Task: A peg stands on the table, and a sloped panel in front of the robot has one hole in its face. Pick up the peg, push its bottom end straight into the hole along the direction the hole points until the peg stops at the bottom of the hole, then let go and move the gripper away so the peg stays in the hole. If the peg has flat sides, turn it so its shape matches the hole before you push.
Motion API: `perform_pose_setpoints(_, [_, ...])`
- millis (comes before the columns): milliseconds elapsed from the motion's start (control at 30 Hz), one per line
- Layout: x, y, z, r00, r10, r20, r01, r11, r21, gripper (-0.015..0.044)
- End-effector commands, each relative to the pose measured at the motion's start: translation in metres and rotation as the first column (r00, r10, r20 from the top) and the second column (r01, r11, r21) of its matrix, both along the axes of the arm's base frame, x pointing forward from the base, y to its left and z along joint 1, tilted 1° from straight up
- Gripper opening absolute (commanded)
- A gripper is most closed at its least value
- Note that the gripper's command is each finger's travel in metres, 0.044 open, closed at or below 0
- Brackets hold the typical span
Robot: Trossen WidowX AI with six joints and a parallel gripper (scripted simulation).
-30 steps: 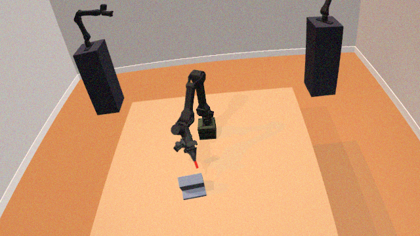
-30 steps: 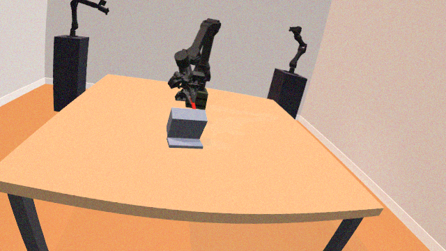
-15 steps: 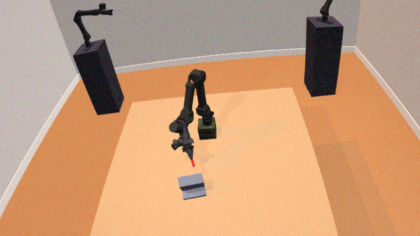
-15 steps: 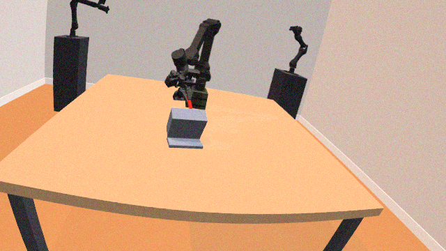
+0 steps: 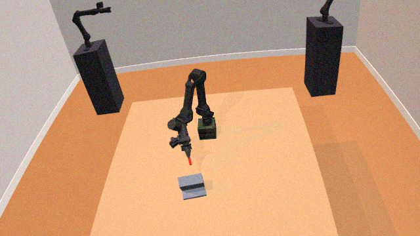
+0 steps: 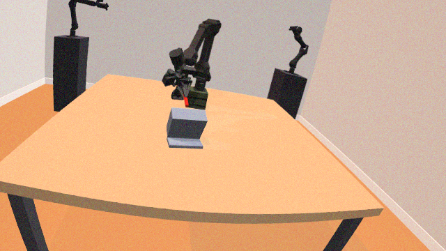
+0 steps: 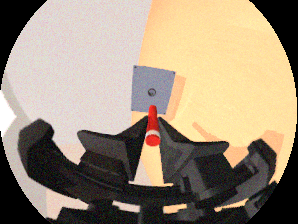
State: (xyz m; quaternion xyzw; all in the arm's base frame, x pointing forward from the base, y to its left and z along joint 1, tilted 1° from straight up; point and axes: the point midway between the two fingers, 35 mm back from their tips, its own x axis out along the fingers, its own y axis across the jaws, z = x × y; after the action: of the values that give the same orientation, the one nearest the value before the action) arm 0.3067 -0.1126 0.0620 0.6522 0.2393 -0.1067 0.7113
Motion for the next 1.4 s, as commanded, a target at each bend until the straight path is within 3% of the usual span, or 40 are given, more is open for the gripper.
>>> perform_pose_setpoints(0, [-0.005,-0.002,-0.001,1.0,-0.015,0.011,0.015,1.0,0.017,0.0])
perform_pose_setpoints(1367, [0.026,-0.007,-0.014,0.997,-0.055,0.048,0.053,0.998,0.034,0.0])
